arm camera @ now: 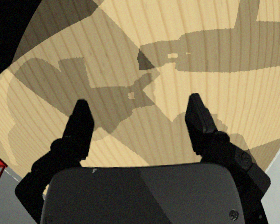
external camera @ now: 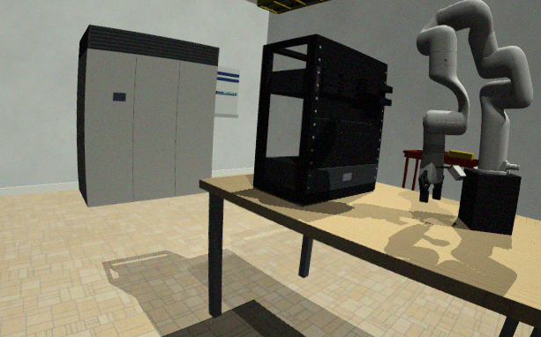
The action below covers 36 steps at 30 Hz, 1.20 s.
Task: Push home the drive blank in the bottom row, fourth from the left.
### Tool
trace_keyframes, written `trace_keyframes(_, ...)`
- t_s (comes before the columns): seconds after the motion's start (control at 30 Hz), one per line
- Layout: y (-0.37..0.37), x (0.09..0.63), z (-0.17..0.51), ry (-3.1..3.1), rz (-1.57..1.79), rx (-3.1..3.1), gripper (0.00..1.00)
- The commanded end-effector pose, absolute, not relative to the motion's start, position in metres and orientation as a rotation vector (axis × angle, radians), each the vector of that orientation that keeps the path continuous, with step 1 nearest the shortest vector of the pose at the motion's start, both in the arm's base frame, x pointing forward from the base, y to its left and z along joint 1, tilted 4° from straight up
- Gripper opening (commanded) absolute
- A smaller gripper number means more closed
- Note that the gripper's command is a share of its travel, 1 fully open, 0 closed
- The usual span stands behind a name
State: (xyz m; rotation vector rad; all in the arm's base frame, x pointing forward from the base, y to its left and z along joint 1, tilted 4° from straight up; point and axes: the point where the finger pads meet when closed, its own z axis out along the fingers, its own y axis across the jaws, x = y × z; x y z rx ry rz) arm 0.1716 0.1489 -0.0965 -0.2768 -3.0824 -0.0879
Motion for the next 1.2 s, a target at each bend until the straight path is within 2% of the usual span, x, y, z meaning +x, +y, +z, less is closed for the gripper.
trace_keyframes(0.0, 0.130, 0.196, -0.094, -3.176, -0.065, -0.446, 1.00)
trace_keyframes(0.63, 0.086, 0.253, -0.065, -3.353, -0.031, -0.889, 1.00)
trace_keyframes(1.17, 0.060, 0.306, -0.015, -3.481, -0.157, -1.339, 1.00)
